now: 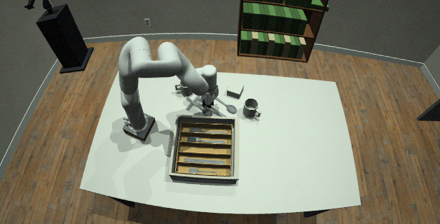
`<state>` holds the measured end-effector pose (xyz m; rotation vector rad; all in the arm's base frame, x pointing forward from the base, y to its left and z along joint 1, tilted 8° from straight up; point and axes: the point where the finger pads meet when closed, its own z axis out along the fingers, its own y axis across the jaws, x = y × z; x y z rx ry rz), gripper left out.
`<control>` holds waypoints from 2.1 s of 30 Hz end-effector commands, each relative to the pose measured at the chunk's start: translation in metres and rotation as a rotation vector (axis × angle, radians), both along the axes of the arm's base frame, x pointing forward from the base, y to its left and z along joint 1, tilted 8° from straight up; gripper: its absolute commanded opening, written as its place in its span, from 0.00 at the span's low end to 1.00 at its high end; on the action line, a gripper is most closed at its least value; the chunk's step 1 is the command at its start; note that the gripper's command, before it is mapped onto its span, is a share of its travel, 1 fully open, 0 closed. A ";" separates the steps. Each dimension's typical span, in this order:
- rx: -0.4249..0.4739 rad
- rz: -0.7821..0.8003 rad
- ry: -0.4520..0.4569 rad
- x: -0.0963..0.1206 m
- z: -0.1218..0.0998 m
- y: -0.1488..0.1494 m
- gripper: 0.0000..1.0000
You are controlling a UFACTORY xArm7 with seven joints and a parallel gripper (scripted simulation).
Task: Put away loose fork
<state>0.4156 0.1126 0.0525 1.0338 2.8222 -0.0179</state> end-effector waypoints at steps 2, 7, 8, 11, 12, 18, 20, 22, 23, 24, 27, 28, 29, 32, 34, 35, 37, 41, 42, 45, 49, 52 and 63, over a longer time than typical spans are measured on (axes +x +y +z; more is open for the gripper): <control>0.003 0.000 -0.008 0.000 0.022 0.002 0.03; 0.003 0.000 -0.008 -0.003 0.044 0.003 0.03; 0.003 0.000 -0.008 -0.003 0.049 0.003 0.03; 0.003 0.000 -0.008 -0.006 0.066 0.004 0.03; 0.003 0.000 -0.008 -0.006 0.071 0.005 0.03; 0.003 0.000 -0.008 -0.010 0.101 0.006 0.03; 0.003 0.000 -0.008 -0.010 0.101 0.006 0.03; 0.003 0.000 -0.008 -0.011 0.109 0.007 0.03; 0.003 0.000 -0.008 -0.012 0.113 0.007 0.03; 0.003 0.000 -0.008 -0.012 0.117 0.007 0.03; 0.003 0.000 -0.008 -0.014 0.127 0.008 0.03; 0.003 0.000 -0.008 -0.014 0.129 0.008 0.03; 0.003 0.000 -0.008 -0.014 0.132 0.008 0.03; 0.003 0.000 -0.008 -0.015 0.137 0.008 0.03; 0.003 0.000 -0.008 -0.015 0.140 0.008 0.03; 0.003 0.000 -0.008 -0.015 0.140 0.008 0.03; 0.003 0.000 -0.008 -0.015 0.140 0.008 0.03; 0.003 0.000 -0.008 -0.016 0.142 0.008 0.03; 0.003 0.000 -0.008 -0.016 0.142 0.008 0.03; 0.003 0.000 -0.008 -0.016 0.142 0.008 0.03; 0.003 0.000 -0.008 -0.016 0.142 0.008 0.03; 0.003 0.000 -0.008 -0.016 0.142 0.008 0.03; -0.005 -0.003 -0.011 -0.014 0.145 -0.025 0.03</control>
